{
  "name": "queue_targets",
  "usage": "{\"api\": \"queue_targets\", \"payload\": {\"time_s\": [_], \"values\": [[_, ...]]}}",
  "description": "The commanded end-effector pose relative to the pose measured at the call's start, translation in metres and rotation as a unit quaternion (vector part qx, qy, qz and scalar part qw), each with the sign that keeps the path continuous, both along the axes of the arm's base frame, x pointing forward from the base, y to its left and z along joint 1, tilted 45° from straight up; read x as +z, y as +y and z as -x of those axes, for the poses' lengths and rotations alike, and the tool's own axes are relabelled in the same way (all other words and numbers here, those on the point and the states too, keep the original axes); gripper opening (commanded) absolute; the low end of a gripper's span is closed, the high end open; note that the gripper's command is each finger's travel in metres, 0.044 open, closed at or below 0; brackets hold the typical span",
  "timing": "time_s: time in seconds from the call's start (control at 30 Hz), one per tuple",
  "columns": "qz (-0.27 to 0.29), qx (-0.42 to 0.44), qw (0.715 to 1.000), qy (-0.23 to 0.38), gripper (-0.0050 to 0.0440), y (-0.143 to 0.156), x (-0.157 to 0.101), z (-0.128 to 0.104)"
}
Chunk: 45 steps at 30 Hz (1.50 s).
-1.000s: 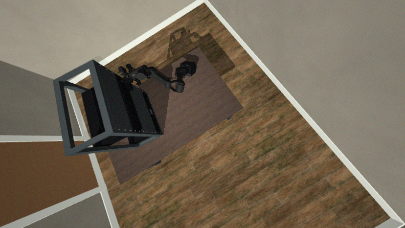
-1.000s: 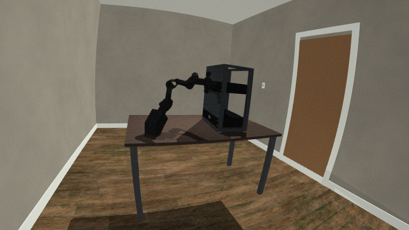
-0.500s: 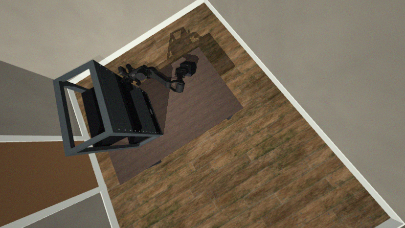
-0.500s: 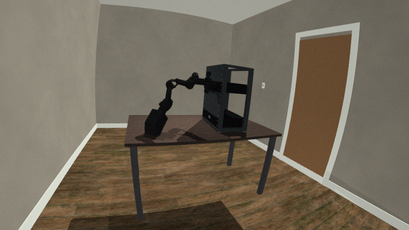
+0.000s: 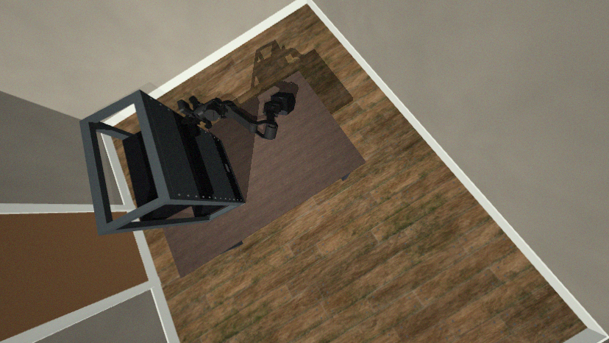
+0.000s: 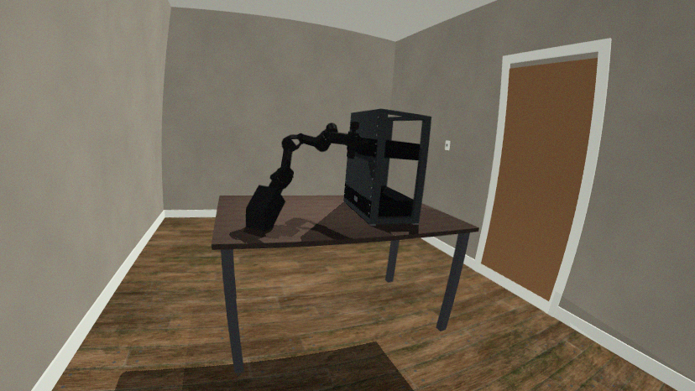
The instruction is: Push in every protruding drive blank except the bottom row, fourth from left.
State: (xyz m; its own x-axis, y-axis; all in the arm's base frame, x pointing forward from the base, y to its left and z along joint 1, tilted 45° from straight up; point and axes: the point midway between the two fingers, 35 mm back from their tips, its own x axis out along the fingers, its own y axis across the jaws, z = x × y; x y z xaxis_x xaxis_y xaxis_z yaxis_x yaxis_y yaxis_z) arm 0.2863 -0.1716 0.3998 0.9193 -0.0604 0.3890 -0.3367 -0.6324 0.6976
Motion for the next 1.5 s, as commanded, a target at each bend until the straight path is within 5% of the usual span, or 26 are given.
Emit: {"api": "queue_targets", "payload": {"time_s": [0.0,0.57,1.0,1.47], "values": [[0.017,-0.008,1.000,-0.023,0.0000,0.000,0.022,0.001],[0.017,-0.008,1.000,-0.023,0.0000,0.001,0.021,0.004],[0.017,-0.008,1.000,-0.023,0.0000,0.005,-0.006,0.063],[0.017,-0.008,1.000,-0.023,0.0000,0.005,-0.011,0.074]]}}
